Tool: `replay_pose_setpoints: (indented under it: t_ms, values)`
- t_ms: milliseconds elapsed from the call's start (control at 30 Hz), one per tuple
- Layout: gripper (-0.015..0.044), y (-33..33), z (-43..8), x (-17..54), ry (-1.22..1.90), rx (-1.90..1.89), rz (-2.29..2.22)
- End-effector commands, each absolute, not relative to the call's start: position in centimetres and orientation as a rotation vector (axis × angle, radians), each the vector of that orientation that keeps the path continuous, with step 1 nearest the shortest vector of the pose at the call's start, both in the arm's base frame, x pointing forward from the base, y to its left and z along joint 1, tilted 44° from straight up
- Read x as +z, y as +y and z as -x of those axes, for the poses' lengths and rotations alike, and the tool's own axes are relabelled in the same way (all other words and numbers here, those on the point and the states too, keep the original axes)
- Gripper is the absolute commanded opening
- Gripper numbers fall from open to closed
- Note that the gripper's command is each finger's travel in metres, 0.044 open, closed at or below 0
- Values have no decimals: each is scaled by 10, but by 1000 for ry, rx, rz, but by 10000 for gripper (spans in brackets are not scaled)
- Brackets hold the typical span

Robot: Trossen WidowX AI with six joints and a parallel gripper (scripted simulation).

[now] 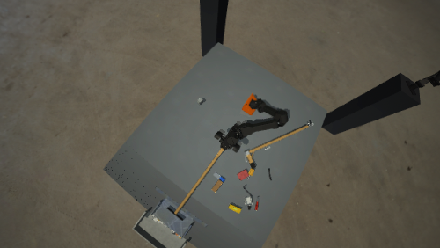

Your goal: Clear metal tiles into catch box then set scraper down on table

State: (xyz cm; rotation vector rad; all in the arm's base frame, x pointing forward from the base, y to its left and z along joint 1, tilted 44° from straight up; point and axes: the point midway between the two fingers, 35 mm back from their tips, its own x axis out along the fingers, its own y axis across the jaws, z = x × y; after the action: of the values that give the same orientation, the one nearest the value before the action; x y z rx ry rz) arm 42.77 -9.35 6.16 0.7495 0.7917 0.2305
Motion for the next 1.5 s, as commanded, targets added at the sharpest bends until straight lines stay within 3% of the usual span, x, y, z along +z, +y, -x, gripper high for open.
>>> replay_pose_setpoints:
  t_ms: [0, 1467]
  values:
    - [0, -97, -435, 66, 782, 226, -745]
    - [0, -106, -502, 71, 777, 227, -744]
